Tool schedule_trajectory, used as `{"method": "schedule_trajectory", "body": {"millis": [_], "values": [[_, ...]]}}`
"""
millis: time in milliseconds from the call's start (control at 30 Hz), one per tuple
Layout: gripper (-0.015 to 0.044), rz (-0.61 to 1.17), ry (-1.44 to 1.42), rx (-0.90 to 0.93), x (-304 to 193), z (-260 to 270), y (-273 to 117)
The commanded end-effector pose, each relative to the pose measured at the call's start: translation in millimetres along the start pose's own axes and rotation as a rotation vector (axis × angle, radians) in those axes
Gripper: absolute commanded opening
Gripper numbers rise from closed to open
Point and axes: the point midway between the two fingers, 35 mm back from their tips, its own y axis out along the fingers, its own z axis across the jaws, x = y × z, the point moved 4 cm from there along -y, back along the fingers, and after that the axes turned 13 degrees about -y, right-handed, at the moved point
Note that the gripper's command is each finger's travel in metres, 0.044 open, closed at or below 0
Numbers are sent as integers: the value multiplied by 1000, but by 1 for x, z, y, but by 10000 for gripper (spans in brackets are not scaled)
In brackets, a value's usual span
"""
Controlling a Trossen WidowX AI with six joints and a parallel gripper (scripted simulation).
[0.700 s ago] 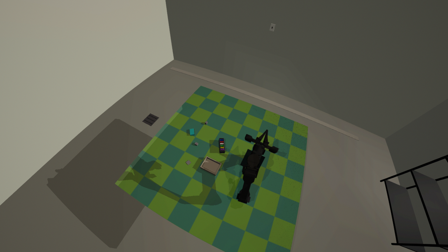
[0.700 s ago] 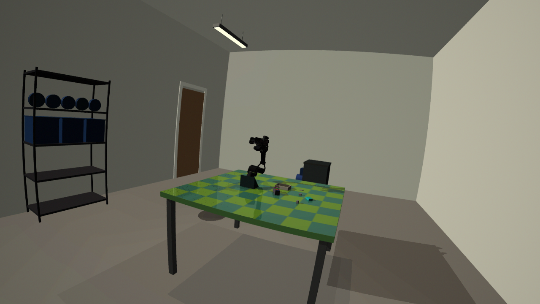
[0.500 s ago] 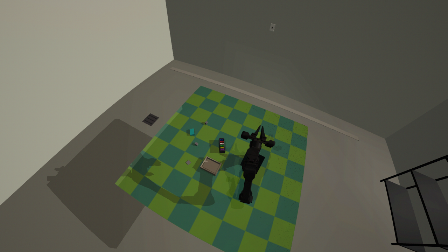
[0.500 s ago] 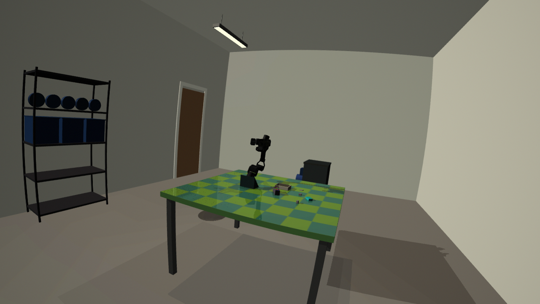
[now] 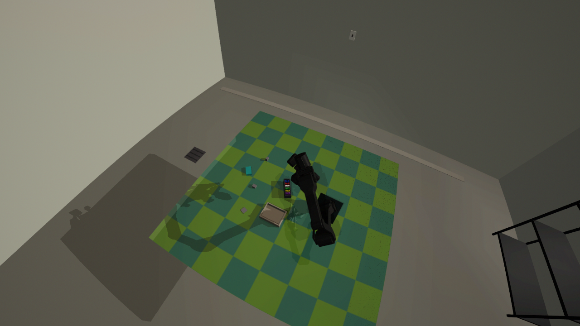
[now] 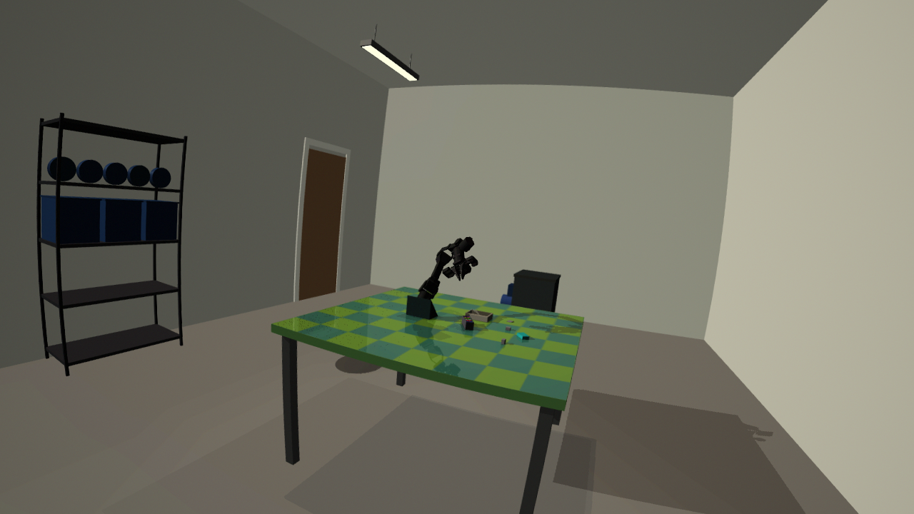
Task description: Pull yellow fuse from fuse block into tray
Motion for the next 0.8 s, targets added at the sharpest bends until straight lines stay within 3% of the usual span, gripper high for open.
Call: {"method": "schedule_trajectory", "body": {"millis": [0,267,767], "values": [[64,-218,207,132,32,-7,34],[64,-496,728,656,112,0,96],[64,-501,770,706,115,0,112]]}}
